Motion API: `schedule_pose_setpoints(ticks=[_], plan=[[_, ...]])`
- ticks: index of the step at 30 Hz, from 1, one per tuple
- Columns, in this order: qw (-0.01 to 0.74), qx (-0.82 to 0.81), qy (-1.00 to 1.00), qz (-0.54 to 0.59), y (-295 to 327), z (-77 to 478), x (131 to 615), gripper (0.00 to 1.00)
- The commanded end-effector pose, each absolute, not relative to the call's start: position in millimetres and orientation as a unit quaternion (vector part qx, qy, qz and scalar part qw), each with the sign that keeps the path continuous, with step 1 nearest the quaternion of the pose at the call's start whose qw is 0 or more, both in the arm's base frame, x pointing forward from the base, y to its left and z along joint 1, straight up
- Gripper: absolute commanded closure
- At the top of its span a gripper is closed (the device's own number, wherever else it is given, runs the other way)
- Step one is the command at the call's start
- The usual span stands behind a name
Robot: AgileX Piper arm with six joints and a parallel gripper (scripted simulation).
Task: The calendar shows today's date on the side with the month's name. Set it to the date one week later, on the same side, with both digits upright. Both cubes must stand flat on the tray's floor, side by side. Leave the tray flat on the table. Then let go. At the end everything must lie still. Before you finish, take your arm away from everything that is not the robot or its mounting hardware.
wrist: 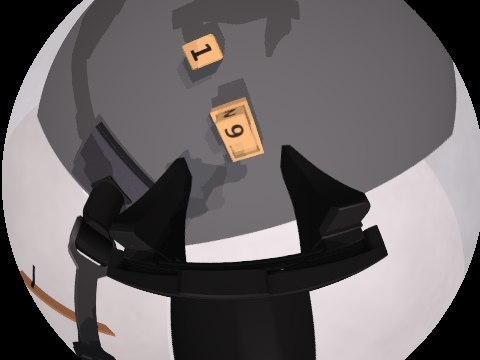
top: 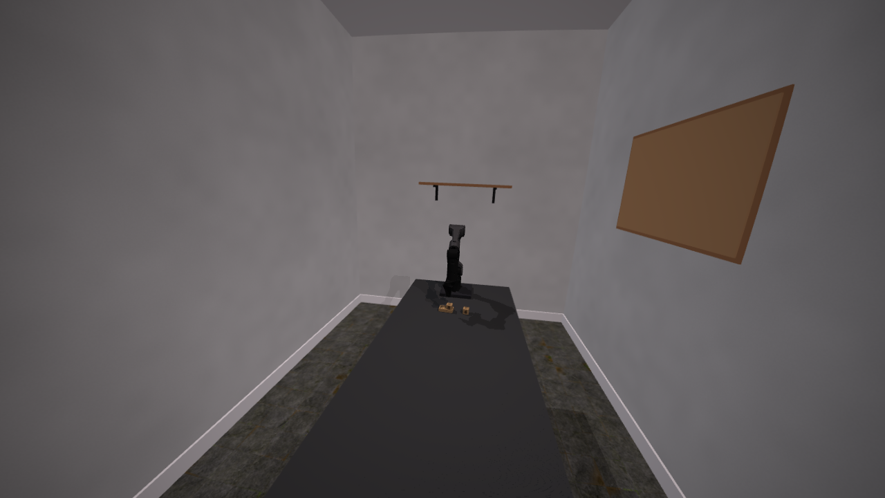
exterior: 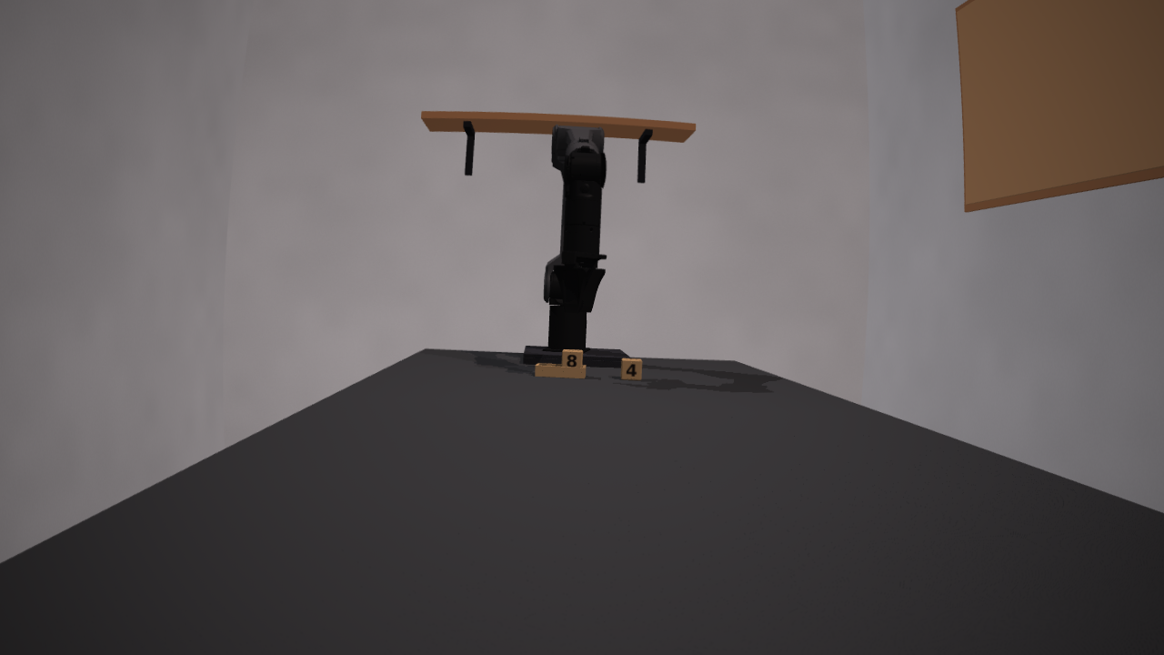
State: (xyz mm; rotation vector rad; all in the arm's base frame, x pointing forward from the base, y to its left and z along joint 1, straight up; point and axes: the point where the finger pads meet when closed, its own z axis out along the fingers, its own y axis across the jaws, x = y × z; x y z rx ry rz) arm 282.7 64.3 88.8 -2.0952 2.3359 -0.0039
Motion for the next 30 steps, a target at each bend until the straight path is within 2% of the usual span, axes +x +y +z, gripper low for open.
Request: schedule_pose_setpoints(ticks=[1,18,19,30], plan=[[0.004,-0.693,0.721,-0.001,62.2,89.7,282.3,0.00],[0.004,-0.746,0.666,-0.001,57.9,89.7,282.4,0.00],[0.004,-0.746,0.666,-0.001,57.9,89.7,282.4,0.38],[0.004,-0.746,0.666,-0.001,57.9,89.7,282.4,0.38]])
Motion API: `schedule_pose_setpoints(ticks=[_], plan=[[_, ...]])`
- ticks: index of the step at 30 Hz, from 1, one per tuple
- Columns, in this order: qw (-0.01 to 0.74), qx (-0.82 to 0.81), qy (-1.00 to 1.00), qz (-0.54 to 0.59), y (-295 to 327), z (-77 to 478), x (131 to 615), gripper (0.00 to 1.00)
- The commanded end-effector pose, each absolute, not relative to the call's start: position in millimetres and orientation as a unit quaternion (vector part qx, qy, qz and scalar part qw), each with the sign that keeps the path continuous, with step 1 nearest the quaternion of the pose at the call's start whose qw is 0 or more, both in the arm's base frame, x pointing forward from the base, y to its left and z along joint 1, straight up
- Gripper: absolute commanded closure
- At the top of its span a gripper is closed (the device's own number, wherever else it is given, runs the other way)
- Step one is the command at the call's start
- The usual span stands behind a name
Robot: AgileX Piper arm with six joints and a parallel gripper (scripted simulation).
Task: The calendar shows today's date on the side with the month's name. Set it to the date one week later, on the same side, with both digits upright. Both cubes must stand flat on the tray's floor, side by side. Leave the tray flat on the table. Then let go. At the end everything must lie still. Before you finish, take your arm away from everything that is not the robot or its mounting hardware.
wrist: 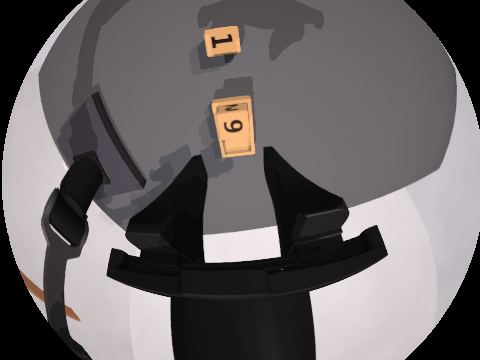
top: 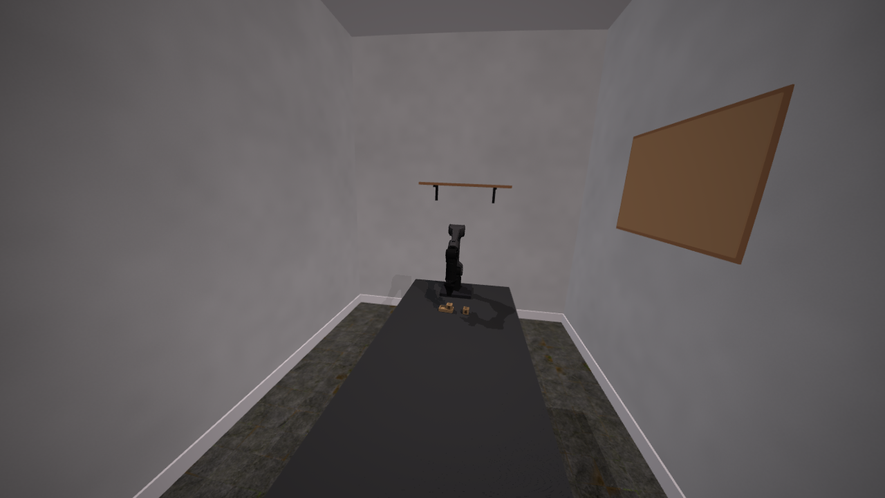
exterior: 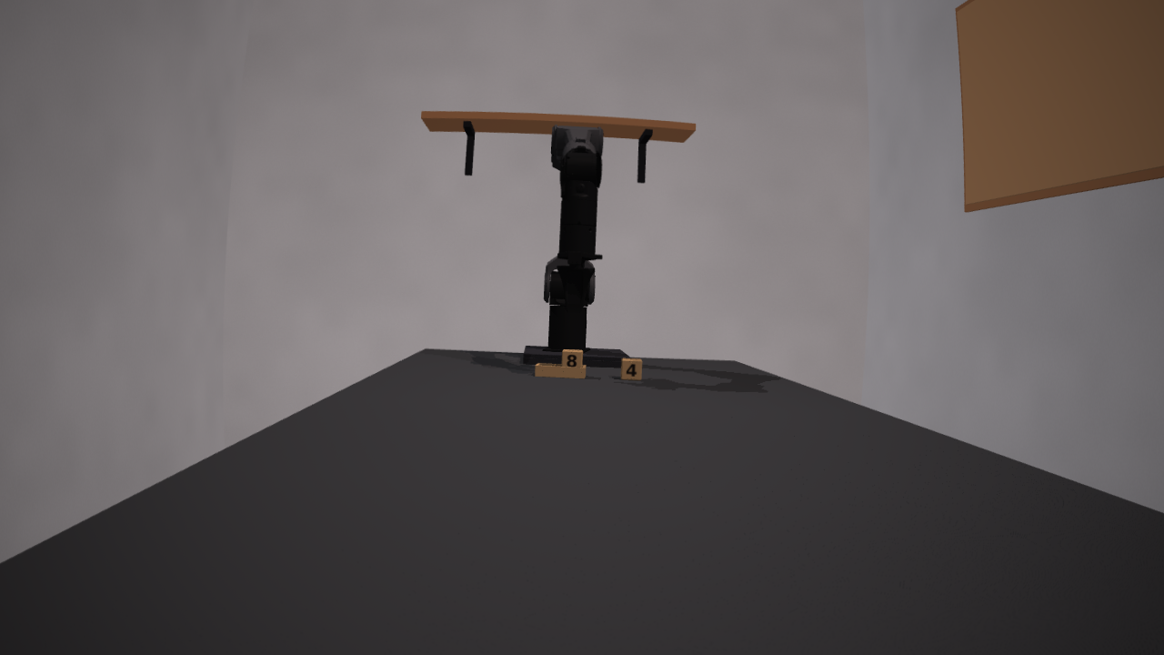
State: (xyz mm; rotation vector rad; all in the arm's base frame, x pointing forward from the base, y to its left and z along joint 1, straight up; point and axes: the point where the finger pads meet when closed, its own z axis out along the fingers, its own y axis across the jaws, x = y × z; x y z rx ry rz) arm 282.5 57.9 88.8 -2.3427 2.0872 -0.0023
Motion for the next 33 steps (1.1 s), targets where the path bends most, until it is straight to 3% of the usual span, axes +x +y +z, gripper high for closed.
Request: schedule_pose_setpoints(ticks=[1,33], plan=[[0.004,-0.746,0.666,-0.001,57.9,89.7,282.4,0.38],[0.003,-0.746,0.666,-0.001,57.8,86.4,282.1,0.38]])
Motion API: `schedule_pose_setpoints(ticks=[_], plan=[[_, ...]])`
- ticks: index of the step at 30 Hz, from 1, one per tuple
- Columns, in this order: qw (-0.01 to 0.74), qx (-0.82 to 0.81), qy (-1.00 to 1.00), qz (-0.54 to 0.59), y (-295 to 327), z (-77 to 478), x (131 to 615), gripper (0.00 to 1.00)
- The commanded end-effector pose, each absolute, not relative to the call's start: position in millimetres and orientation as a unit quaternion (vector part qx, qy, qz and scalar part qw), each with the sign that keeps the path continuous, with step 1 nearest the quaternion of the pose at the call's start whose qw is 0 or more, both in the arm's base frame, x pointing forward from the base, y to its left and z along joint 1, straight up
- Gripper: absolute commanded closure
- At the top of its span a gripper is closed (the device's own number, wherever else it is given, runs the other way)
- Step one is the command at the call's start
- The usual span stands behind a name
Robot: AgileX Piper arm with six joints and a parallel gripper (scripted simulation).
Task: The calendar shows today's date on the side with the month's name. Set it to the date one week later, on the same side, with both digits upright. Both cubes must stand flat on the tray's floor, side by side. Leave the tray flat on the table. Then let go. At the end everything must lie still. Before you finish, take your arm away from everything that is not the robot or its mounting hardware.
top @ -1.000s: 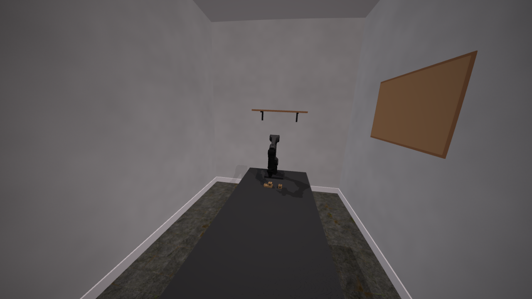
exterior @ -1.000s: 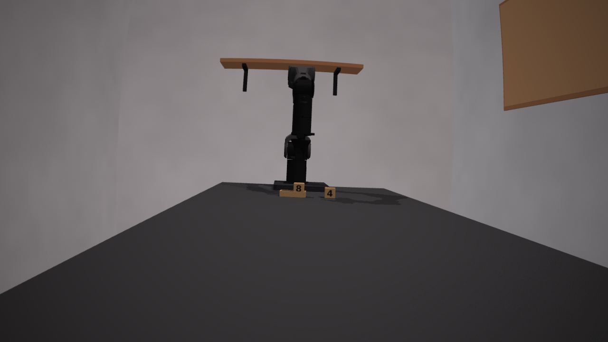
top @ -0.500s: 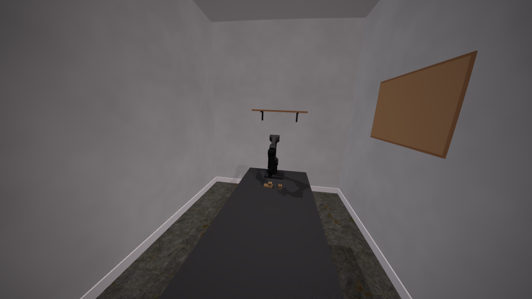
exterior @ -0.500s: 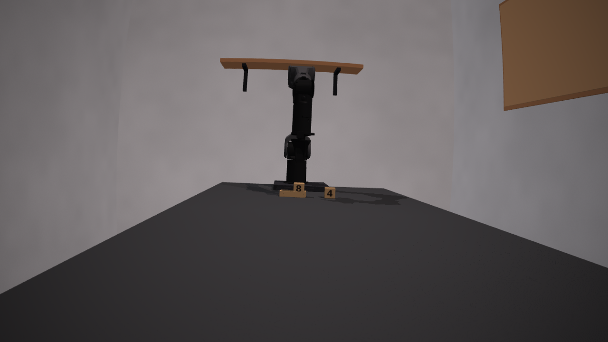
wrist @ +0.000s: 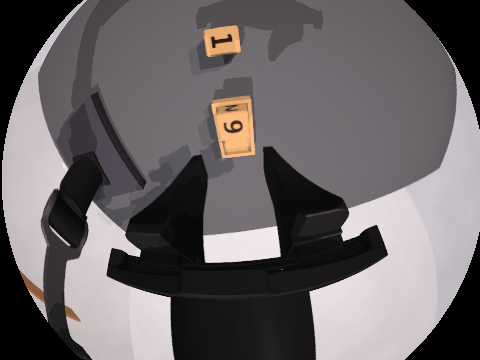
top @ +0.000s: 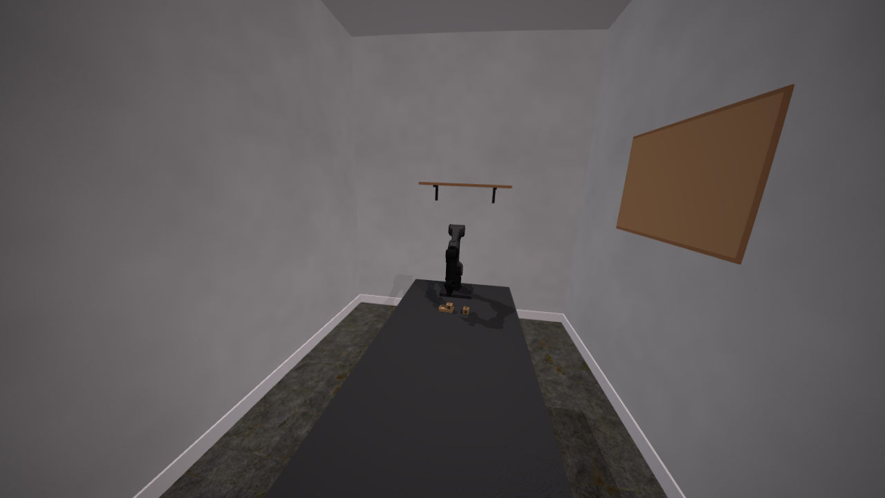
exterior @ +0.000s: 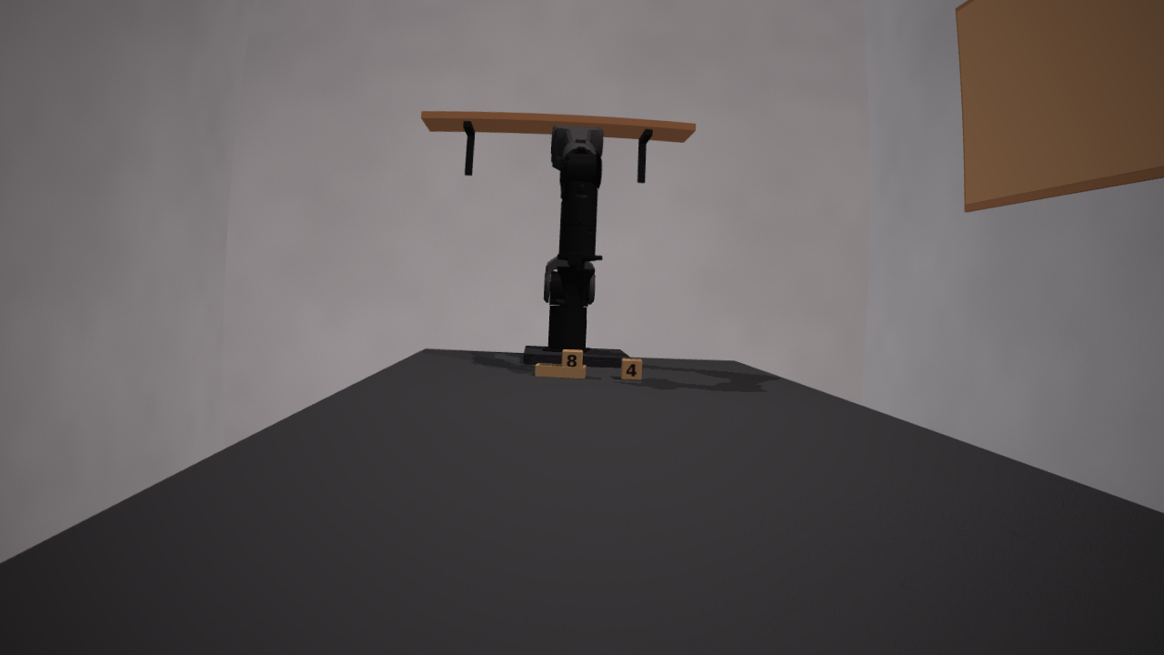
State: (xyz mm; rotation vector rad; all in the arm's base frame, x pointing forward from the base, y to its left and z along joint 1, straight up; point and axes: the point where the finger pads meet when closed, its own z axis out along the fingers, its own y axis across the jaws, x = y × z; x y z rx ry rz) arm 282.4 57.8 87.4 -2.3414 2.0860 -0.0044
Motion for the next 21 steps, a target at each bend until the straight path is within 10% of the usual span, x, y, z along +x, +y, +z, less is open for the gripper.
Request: schedule_pose_setpoints(ticks=[1,21], plan=[[0.003,-0.746,0.666,-0.001,57.8,86.4,282.1,0.38],[0.002,-0.746,0.666,-0.001,57.7,65.4,282.3,0.38]])
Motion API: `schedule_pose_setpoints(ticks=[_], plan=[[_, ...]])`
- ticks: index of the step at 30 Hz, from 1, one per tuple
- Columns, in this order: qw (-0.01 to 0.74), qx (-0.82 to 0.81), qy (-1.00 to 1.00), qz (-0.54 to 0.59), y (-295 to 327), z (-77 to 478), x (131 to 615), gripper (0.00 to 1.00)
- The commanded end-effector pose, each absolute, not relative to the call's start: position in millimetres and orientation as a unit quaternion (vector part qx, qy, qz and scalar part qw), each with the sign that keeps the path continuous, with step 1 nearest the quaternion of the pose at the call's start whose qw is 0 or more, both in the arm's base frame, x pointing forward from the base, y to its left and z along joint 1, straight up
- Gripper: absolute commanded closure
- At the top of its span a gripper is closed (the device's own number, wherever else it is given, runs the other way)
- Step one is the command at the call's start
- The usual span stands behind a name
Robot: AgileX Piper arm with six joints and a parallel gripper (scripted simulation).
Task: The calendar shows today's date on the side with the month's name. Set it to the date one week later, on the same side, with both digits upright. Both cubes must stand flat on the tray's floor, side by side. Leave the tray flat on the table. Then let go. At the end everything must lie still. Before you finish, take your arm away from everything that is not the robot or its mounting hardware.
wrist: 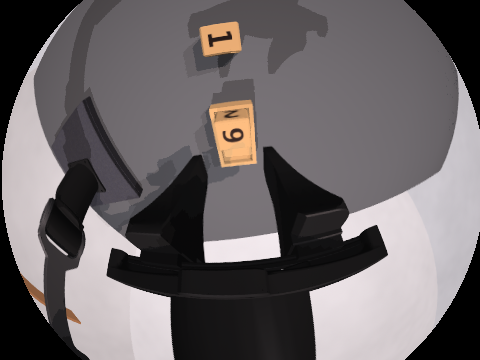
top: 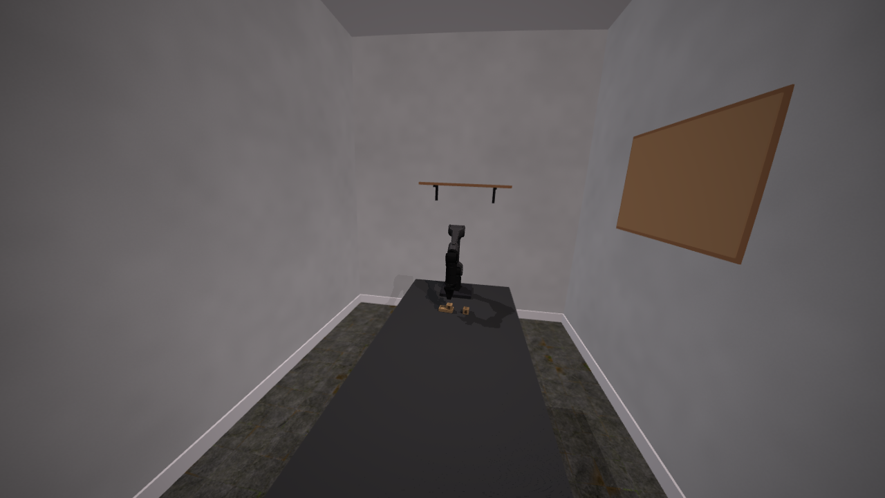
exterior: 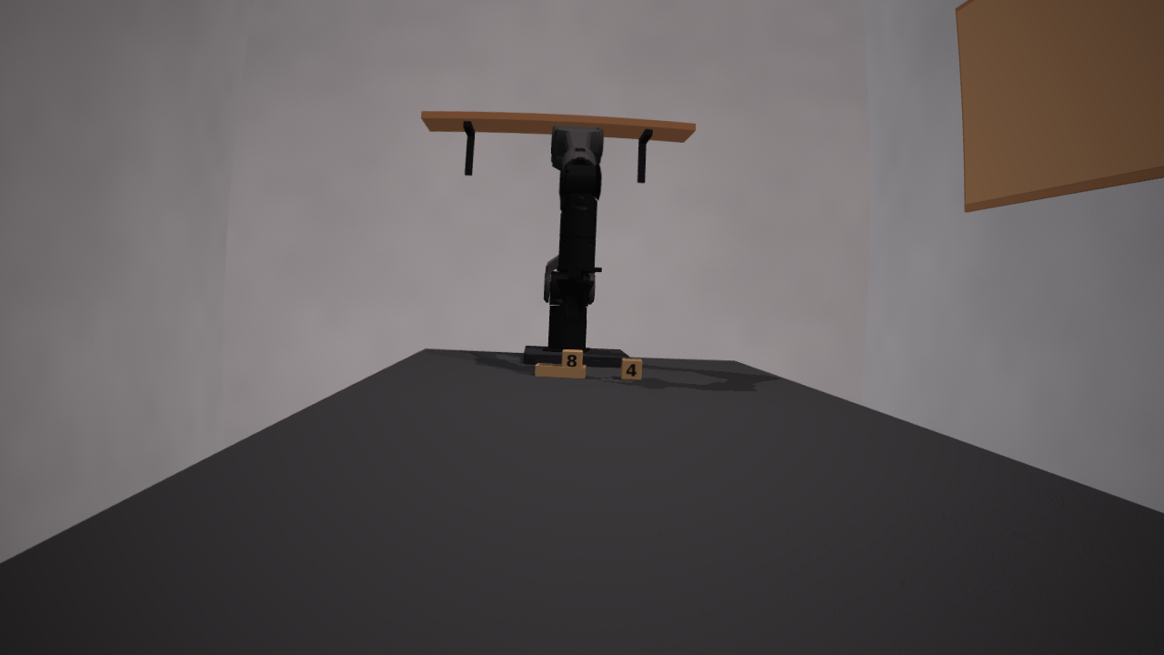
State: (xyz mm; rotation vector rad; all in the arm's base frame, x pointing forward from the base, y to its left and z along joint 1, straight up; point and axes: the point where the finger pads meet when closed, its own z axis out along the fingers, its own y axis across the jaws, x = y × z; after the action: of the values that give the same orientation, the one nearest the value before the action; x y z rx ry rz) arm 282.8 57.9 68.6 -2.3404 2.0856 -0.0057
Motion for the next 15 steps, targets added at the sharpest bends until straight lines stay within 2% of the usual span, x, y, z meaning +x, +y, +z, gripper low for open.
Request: schedule_pose_setpoints(ticks=[1,15], plan=[[0.002,-0.746,0.666,-0.001,57.7,63.8,282.4,0.38],[0.002,-0.746,0.665,-0.001,57.7,45.7,282.6,0.38]])
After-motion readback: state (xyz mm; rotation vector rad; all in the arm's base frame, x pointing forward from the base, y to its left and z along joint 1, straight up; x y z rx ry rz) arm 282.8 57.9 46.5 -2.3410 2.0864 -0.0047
